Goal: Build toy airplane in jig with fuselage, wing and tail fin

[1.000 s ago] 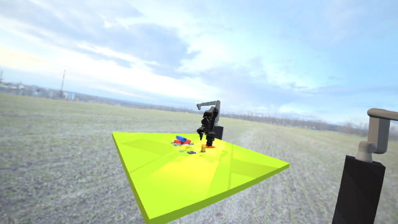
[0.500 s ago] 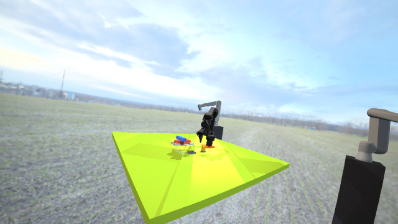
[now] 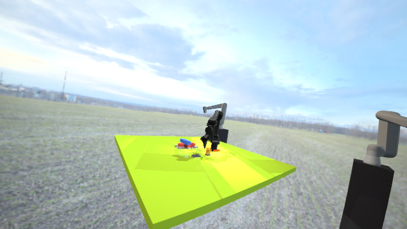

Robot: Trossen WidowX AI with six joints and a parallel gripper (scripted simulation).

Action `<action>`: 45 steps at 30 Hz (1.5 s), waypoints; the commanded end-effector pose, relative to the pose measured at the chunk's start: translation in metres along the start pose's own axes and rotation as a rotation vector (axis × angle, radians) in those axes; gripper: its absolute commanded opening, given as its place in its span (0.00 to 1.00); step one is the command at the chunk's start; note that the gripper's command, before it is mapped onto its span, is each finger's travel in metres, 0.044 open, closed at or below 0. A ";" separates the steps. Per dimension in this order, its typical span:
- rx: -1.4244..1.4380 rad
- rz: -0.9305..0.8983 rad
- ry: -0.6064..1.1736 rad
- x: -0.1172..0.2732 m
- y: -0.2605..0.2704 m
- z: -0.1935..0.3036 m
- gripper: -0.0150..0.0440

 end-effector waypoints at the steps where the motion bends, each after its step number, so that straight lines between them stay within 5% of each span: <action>1: -0.006 0.000 0.013 -0.010 0.000 0.003 1.00; 13: -0.006 0.000 0.013 -0.026 -0.001 0.004 1.00; 28: -0.006 0.000 0.013 -0.026 -0.001 0.004 0.33; 45: -0.006 -0.001 0.013 -0.004 0.001 -0.001 0.25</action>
Point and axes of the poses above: the point midway between the two fingers, 35 mm back from their tips, its own x axis back along the fingers, its own y axis across the jaws, z = x × y, the point moved 2 cm from there along x, back along the fingers, and after that the axes turned 5 degrees about x, right-handed, at the moved point
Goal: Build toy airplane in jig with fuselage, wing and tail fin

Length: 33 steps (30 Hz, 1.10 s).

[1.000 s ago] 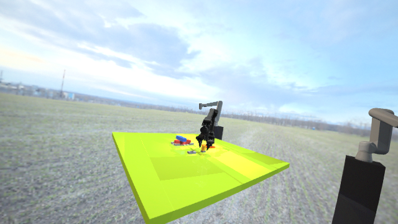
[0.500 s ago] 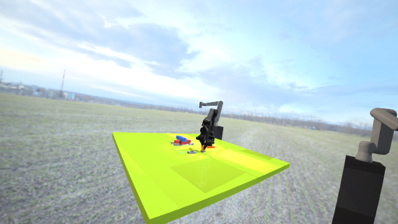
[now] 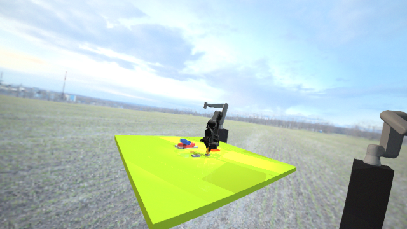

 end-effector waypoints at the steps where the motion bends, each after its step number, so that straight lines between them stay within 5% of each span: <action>1: -0.006 -0.011 -0.014 0.016 0.003 -0.005 0.25; 33: -0.006 -0.010 -0.014 0.118 0.000 0.000 0.25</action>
Point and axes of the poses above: the point midway between the two fingers, 35 mm back from their tips, its own x axis back along the fingers, its own y axis across the jaws, z = x × y, the point moved 2 cm from there along x, back along the fingers, and after that the axes turned 5 degrees about x, right-handed, at the moved point
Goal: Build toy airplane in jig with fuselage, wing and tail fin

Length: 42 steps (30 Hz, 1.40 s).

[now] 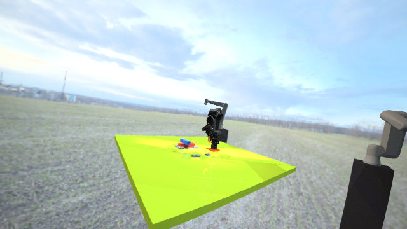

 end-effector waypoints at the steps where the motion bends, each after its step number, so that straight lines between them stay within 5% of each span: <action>1: -0.006 -0.010 -0.013 0.018 0.000 0.002 0.25; 42: -0.032 0.000 -0.015 -0.002 -0.111 -0.017 0.25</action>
Point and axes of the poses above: the point midway between the two fingers, 35 mm back from their tips, its own x axis back along the fingers, its own y axis across the jaws, z = x × y, the point moved 2 cm from there along x, back along the fingers, and after that the axes turned 5 degrees about x, right-handed, at the moved point
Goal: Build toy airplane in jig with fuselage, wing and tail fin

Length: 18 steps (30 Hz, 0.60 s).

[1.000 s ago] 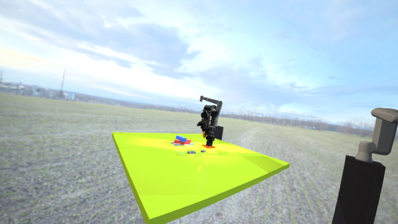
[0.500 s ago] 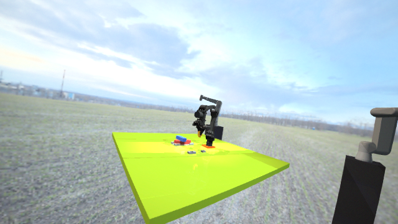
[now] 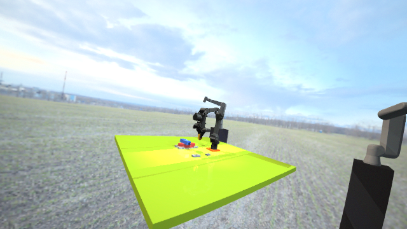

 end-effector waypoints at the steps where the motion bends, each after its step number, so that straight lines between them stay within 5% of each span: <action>1: 0.003 -0.005 0.007 -0.005 -0.013 0.001 0.25; 18: -0.010 0.001 0.008 -0.015 -0.067 0.011 0.25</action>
Point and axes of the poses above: the point midway between the two fingers, 35 mm back from their tips, its own x axis back along the fingers, its own y axis across the jaws, z = x × y, the point moved 2 cm from there along x, back along the fingers, and after that the axes turned 5 degrees about x, right-handed, at the moved point
